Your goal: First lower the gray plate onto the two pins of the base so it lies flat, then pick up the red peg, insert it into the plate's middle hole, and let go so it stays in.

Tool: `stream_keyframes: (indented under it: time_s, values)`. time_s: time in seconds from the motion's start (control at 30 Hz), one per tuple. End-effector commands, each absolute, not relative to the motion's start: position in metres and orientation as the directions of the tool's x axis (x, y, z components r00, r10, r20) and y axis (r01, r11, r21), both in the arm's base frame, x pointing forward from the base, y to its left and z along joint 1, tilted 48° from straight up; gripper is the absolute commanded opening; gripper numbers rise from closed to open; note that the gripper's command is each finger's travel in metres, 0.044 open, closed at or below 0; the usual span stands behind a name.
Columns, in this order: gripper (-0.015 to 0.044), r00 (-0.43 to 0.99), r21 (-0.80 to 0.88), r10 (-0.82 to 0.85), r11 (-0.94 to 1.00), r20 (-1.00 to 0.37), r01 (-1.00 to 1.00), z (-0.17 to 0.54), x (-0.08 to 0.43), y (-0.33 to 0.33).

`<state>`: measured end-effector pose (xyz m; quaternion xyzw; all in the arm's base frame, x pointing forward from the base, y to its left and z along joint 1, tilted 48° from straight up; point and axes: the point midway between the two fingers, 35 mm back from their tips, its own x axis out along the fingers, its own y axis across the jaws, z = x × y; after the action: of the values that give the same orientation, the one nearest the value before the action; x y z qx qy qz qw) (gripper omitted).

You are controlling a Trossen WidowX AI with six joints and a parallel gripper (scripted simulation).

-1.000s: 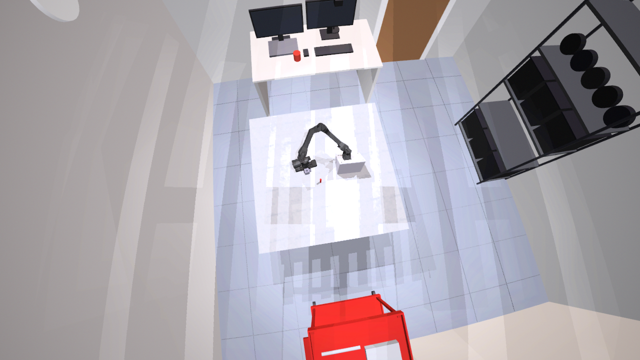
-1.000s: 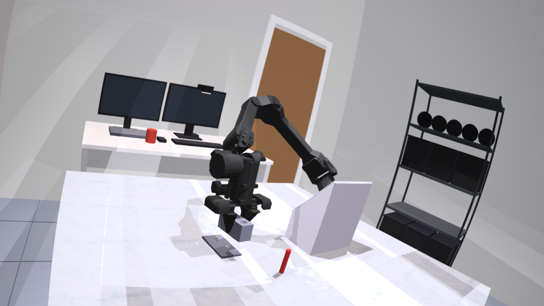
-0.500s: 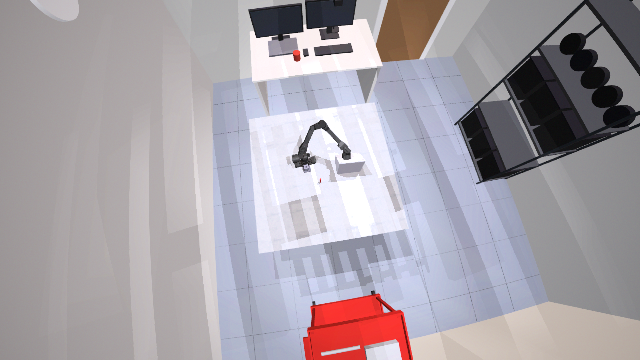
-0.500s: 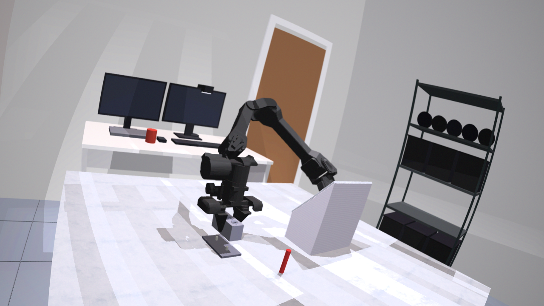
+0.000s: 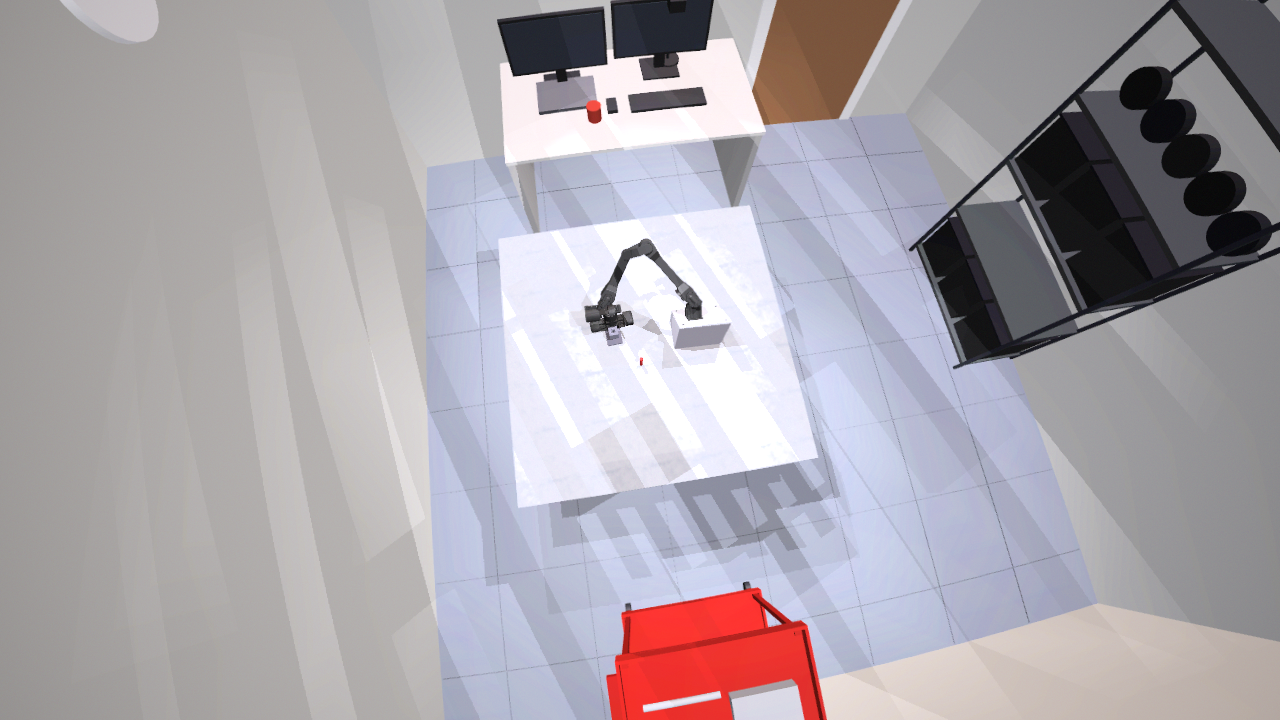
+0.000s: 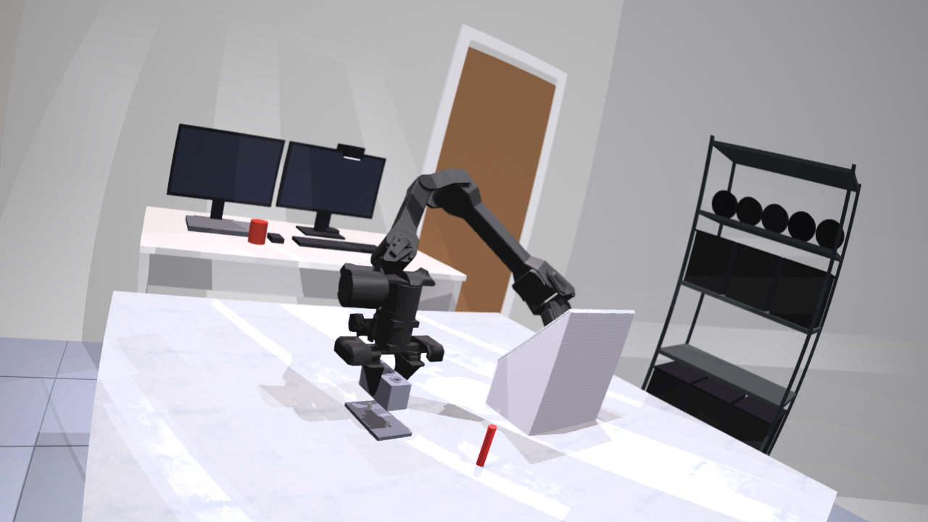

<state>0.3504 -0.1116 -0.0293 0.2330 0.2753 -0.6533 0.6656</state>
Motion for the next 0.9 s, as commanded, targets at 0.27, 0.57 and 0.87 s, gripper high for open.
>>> stream_keyframes:
  time_s: [0.27, 0.57, 0.87]
  values:
    - [0.0000, -0.005, -0.052, -0.744, 0.040, -0.668, 0.998, -0.029, 0.350, -0.113]
    - [0.0000, -0.005, -0.052, -0.745, 0.040, -0.668, 0.998, -0.039, 0.350, -0.125]
    - [0.0000, -0.005, -0.053, -0.745, 0.040, -0.667, 0.998, -0.045, 0.350, -0.131]
